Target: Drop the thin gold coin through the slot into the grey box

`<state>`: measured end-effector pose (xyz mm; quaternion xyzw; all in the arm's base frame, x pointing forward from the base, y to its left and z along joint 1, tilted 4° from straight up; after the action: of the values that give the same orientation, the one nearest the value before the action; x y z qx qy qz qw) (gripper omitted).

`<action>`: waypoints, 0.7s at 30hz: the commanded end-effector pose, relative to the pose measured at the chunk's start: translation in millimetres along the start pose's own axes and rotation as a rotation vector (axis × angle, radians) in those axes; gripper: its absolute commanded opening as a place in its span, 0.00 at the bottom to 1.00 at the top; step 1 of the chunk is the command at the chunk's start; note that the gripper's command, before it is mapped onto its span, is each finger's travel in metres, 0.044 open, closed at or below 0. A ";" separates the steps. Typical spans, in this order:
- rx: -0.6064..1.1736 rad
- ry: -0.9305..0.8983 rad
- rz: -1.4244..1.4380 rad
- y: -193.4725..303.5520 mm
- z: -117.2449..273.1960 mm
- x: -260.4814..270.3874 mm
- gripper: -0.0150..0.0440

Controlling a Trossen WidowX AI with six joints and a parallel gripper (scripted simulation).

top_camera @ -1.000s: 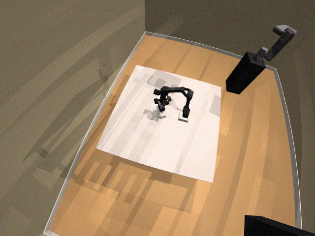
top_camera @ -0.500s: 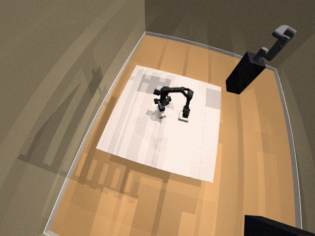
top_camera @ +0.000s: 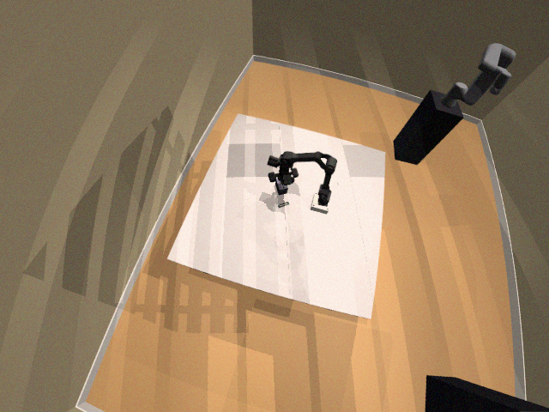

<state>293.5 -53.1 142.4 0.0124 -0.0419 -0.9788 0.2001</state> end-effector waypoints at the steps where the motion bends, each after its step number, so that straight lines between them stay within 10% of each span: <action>1: -0.002 -0.003 0.003 -0.1 -3.0 0.1 0.25; 21: -0.002 -0.003 0.004 -0.4 -9.4 0.8 0.25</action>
<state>293.4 -53.6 135.7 0.0127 -0.0421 -0.9789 0.1998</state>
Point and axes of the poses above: the point midway between the two fingers, 35 mm back from their tips, its own z axis back along the fingers, its own x axis across the jaws, y = z × x, the point moved 5 cm from there along z, back along the fingers, and after that the axes turned 3 degrees about -z, right-handed, at the moved point
